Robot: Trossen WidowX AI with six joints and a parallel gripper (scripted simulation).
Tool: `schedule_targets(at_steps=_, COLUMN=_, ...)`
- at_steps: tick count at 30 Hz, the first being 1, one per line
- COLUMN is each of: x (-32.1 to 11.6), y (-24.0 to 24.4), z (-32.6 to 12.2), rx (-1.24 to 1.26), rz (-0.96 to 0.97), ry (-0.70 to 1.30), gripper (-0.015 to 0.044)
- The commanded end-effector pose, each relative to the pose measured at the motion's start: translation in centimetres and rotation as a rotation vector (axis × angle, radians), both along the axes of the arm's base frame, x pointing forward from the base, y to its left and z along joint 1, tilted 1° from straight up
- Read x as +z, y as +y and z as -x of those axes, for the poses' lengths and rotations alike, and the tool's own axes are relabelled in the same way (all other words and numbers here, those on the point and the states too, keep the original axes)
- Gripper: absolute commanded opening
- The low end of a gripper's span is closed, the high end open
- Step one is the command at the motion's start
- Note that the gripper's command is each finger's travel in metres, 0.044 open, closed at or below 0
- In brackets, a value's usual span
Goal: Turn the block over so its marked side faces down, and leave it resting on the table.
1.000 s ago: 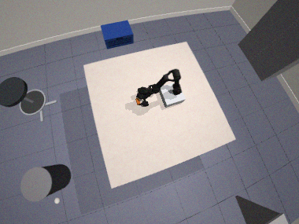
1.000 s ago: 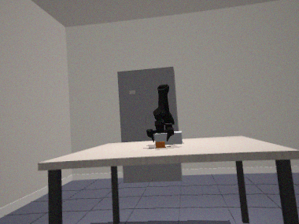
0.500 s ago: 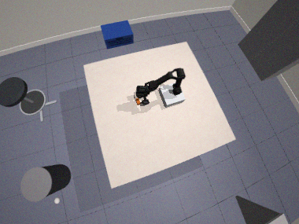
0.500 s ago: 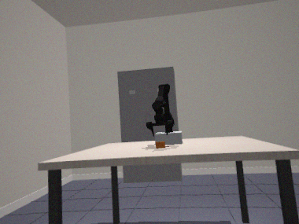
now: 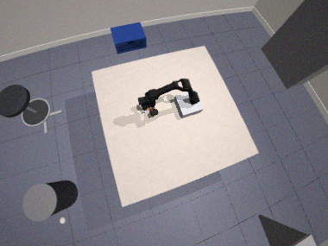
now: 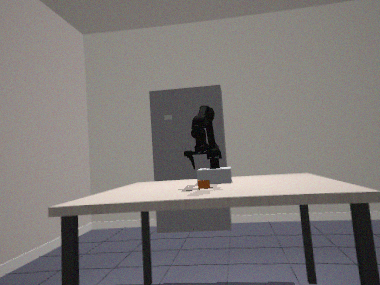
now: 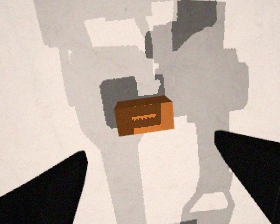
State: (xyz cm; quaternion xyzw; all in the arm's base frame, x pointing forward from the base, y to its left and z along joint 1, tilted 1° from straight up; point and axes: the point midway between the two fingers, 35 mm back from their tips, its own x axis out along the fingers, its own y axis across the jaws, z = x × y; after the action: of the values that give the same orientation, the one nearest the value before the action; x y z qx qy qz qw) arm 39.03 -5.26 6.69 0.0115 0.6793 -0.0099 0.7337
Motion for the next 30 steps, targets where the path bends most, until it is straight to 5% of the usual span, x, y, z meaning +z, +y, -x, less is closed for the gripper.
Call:
schedule_targets(at_steps=1, x=0.0, y=0.0, z=0.0, rx=-0.003, rz=0.005, ry=0.024, gripper=0.0440)
schedule_targets(at_steps=5, x=-3.2, y=0.0, z=-0.2, rx=-0.003, rz=0.005, ry=0.024, gripper=0.0440)
schedule_targets(at_steps=30, x=-7.3, y=0.0, z=-0.4, rx=-0.004, rz=0.005, ry=0.024, gripper=0.0440)
